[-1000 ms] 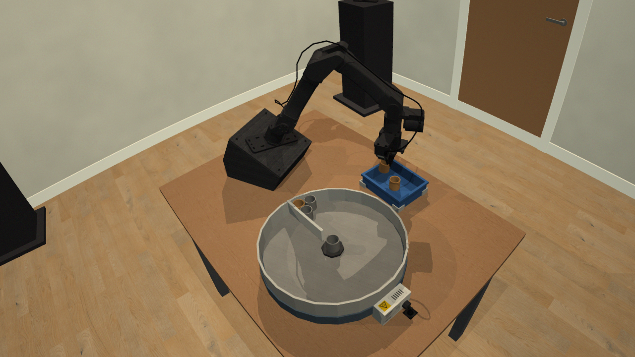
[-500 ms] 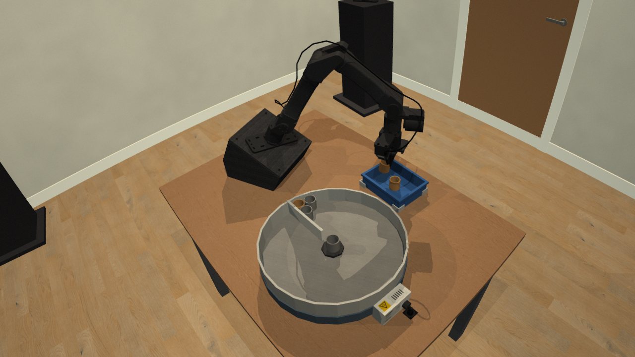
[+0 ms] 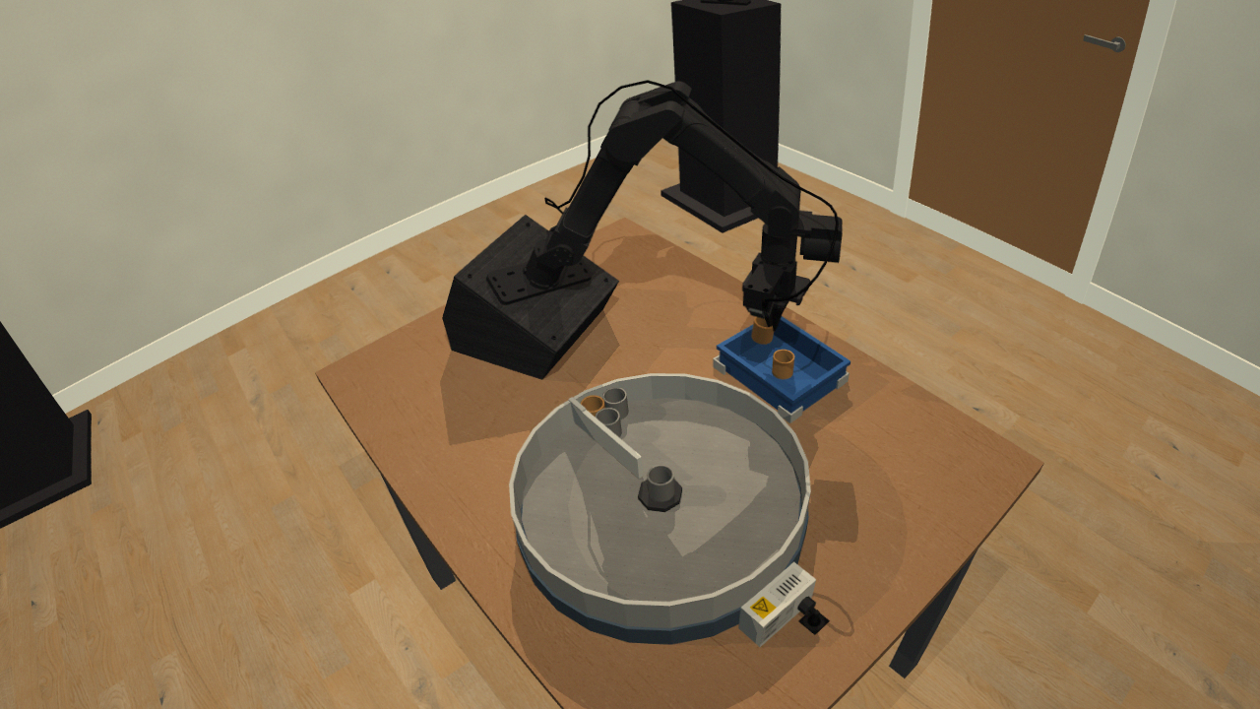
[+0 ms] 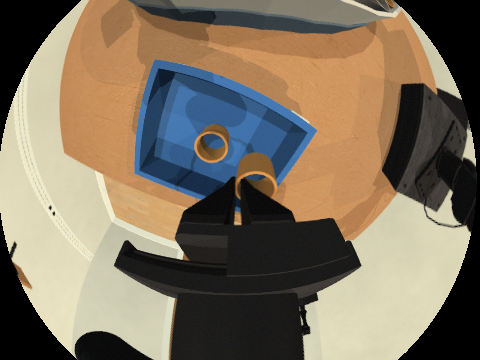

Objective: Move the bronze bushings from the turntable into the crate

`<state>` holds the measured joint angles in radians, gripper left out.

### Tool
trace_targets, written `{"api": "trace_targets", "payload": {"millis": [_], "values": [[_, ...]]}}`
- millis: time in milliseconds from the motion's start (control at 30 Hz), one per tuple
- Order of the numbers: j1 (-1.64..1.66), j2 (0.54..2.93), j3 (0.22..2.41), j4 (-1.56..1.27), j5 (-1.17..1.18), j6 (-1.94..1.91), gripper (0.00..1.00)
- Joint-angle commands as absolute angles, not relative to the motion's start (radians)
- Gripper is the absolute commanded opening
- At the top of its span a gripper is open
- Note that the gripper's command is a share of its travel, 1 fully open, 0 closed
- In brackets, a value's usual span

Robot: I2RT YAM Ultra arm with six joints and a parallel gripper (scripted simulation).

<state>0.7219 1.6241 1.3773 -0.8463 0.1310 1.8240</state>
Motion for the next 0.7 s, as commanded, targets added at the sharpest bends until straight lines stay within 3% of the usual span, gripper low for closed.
{"api": "trace_targets", "payload": {"millis": [0,667], "values": [[0.734,1.587,1.388,-0.849,0.140,1.831,0.00],[0.724,1.623,1.368,-0.813,0.136,1.824,0.00]]}}
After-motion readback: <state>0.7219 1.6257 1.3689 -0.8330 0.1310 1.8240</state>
